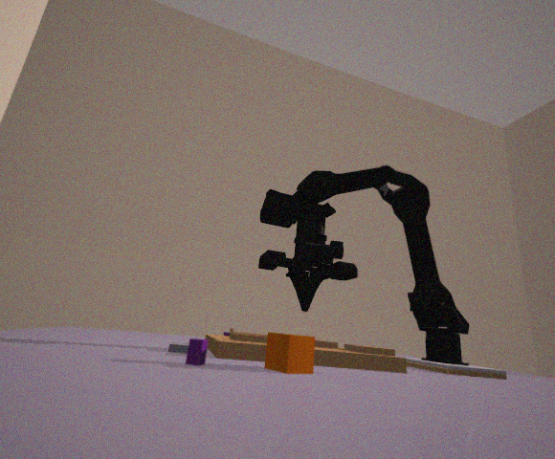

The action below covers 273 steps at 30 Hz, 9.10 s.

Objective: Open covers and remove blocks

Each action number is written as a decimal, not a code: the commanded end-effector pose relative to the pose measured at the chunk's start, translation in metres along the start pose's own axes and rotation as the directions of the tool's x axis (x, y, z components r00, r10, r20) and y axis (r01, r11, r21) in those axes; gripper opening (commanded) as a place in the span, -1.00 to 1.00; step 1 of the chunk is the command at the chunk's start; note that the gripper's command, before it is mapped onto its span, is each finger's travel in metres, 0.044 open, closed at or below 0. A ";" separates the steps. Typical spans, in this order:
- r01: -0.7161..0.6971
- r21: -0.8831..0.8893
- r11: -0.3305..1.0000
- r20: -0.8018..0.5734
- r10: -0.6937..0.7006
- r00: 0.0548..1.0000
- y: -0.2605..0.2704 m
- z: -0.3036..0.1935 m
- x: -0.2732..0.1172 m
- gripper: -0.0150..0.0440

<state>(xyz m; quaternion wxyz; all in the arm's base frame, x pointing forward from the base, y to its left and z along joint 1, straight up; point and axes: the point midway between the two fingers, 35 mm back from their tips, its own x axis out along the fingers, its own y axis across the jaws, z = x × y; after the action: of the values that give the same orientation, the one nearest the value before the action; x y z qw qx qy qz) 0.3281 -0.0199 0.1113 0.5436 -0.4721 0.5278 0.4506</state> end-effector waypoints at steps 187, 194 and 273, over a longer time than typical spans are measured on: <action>-0.014 -0.004 1.000 0.002 0.014 1.000 0.109 -0.037 0.059 -0.49; -0.014 -0.004 1.000 0.001 0.014 1.000 0.110 -0.039 0.055 -0.49; 0.010 1.000 0.004 -0.010 0.000 1.000 -0.041 -0.154 -0.002 -0.49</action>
<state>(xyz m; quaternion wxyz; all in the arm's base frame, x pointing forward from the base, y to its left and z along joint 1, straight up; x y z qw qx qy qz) 0.3434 -0.1764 0.1148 0.7185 0.0348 0.6930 -0.0485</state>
